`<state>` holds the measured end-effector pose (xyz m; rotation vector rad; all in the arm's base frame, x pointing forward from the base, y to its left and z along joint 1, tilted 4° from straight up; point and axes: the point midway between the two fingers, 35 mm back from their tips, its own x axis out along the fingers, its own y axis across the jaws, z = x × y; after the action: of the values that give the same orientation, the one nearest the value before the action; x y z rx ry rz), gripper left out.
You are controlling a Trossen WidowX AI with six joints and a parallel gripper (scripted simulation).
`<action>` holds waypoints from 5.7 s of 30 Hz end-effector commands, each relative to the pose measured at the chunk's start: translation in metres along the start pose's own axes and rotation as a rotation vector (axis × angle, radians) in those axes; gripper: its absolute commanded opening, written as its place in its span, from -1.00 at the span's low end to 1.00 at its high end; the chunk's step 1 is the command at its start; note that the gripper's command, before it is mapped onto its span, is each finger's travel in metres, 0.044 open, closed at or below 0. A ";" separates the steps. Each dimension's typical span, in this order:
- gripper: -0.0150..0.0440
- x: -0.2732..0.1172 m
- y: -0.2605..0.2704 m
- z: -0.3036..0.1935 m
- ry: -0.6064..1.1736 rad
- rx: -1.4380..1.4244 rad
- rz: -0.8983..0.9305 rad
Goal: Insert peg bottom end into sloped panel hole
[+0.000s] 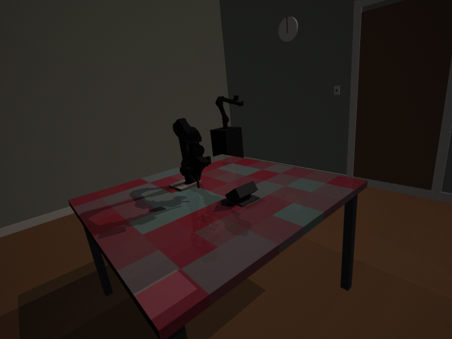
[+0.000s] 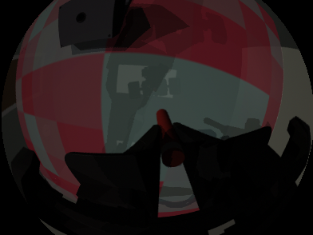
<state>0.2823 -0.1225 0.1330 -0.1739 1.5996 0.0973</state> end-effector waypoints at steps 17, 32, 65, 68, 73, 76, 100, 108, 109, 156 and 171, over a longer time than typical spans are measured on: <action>-0.49 -0.007 0.019 0.022 -0.083 -0.142 -0.065; -0.49 -0.011 0.035 0.039 -0.148 -0.254 -0.116; -0.49 -0.024 0.078 0.071 -0.298 -0.494 -0.222; -0.49 -0.026 0.082 0.073 -0.312 -0.515 -0.231; -0.49 -0.028 0.089 0.077 -0.336 -0.550 -0.247; -0.49 -0.030 0.094 0.079 -0.350 -0.571 -0.256; -0.49 -0.041 0.128 0.094 -0.459 -0.721 -0.321; -0.49 -0.031 0.129 0.104 -0.470 -0.734 -0.328; -0.49 -0.029 0.129 0.106 -0.471 -0.736 -0.328; -0.49 0.020 0.131 0.141 -0.501 -0.762 -0.344; -0.49 0.015 0.130 0.141 -0.508 -0.756 -0.351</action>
<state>0.3984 0.0287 0.1062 -0.9350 0.9451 0.4371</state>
